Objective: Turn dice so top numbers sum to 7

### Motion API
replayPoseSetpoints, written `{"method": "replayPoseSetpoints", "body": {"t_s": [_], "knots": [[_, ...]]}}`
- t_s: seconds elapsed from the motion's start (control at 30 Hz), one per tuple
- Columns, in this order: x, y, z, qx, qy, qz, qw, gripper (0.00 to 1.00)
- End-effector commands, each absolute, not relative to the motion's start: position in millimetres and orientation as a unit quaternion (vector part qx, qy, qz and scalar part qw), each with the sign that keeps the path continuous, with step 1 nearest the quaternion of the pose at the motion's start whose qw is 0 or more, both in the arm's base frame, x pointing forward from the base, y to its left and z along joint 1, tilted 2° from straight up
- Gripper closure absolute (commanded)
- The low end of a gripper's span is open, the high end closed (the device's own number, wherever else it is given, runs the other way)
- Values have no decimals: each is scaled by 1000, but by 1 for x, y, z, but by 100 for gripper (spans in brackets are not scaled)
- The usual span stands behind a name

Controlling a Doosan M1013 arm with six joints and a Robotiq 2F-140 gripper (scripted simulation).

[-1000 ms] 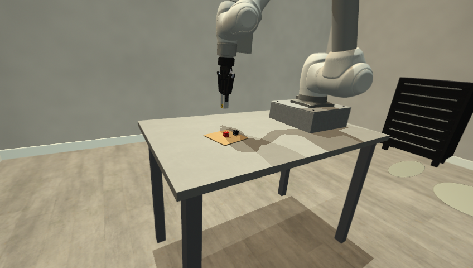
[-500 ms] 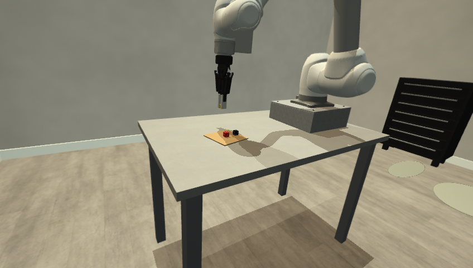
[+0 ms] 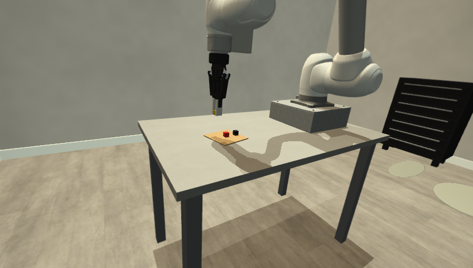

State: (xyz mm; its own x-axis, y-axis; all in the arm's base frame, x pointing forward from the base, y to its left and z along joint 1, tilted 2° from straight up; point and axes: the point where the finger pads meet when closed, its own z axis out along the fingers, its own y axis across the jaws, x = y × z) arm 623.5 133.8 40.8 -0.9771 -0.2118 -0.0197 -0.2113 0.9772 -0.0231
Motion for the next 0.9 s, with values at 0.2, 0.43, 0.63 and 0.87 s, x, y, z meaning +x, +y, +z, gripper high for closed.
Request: {"method": "replayPoseSetpoints", "body": {"t_s": [0.2,0.43,0.63,0.87], "knots": [[625,136,41,-107,994,-11,11,91],[625,136,35,-107,994,-11,11,91],[626,136,19,-107,994,-11,11,91],[626,135,-9,-107,994,-11,11,91]]}}
